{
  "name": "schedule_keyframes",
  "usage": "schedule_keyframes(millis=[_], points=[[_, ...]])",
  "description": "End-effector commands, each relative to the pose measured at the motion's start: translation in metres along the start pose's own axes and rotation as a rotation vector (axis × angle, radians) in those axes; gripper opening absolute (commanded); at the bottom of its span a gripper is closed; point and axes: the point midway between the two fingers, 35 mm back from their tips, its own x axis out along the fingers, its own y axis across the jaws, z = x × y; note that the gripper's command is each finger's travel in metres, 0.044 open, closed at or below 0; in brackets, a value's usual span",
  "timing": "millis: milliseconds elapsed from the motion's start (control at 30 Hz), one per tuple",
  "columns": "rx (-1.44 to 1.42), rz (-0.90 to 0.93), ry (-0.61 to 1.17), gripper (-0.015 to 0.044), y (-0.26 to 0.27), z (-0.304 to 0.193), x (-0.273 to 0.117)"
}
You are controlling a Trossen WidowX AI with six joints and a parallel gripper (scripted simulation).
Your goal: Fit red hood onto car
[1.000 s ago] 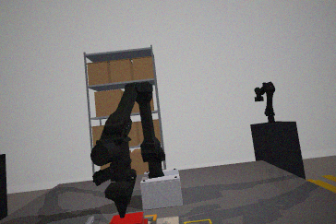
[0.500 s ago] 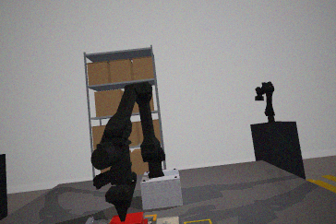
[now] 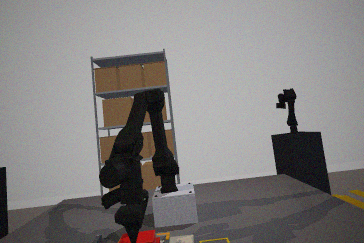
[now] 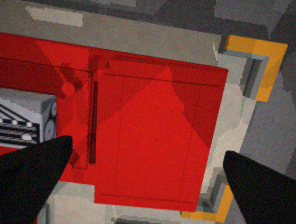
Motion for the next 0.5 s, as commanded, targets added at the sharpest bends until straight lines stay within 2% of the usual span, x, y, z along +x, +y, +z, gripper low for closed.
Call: schedule_keyframes(millis=[0,467], points=[[0.003,-0.008,-0.002,0.044,-0.0022,0.0001,0.0045],[0.003,-0.008,-0.002,0.044,-0.0022,0.0001,0.0095]])
